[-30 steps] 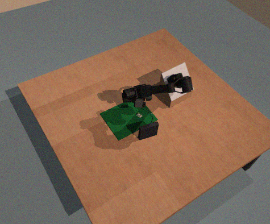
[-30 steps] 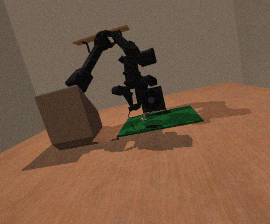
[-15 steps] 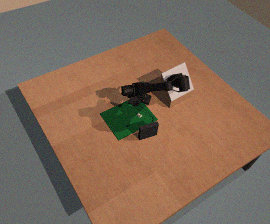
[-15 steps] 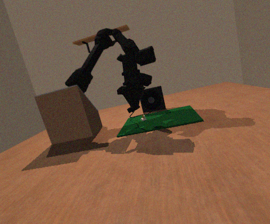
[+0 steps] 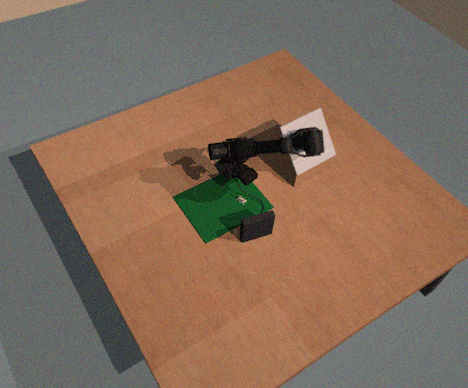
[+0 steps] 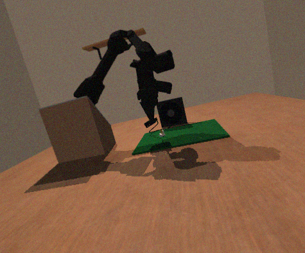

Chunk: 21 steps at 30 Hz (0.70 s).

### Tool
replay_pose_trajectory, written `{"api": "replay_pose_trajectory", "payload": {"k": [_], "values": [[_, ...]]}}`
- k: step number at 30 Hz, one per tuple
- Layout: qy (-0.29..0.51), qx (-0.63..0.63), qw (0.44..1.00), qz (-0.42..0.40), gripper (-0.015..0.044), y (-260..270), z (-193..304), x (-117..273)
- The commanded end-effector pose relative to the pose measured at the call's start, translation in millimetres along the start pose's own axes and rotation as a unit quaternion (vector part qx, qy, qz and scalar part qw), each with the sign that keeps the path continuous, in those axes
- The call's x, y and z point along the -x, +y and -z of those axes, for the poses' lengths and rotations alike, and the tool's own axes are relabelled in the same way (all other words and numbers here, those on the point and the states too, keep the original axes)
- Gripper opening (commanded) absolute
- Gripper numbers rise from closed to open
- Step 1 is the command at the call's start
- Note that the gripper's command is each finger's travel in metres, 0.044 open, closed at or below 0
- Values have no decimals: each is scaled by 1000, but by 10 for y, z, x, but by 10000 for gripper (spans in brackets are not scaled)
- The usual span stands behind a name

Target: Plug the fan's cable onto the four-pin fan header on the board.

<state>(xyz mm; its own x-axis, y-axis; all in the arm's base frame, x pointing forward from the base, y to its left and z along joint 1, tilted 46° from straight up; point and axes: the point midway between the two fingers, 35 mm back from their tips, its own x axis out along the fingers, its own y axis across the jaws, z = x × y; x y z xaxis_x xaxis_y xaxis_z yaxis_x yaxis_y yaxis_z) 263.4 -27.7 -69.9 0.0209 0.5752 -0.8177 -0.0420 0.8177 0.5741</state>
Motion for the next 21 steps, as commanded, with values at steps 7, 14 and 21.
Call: {"api": "replay_pose_trajectory", "payload": {"k": [7,14,21], "values": [[-5,-172,984,-34,0,-26,11,-6],[-5,-288,956,-56,0,-48,16,-2],[0,-399,914,-78,0,-70,19,4]]}}
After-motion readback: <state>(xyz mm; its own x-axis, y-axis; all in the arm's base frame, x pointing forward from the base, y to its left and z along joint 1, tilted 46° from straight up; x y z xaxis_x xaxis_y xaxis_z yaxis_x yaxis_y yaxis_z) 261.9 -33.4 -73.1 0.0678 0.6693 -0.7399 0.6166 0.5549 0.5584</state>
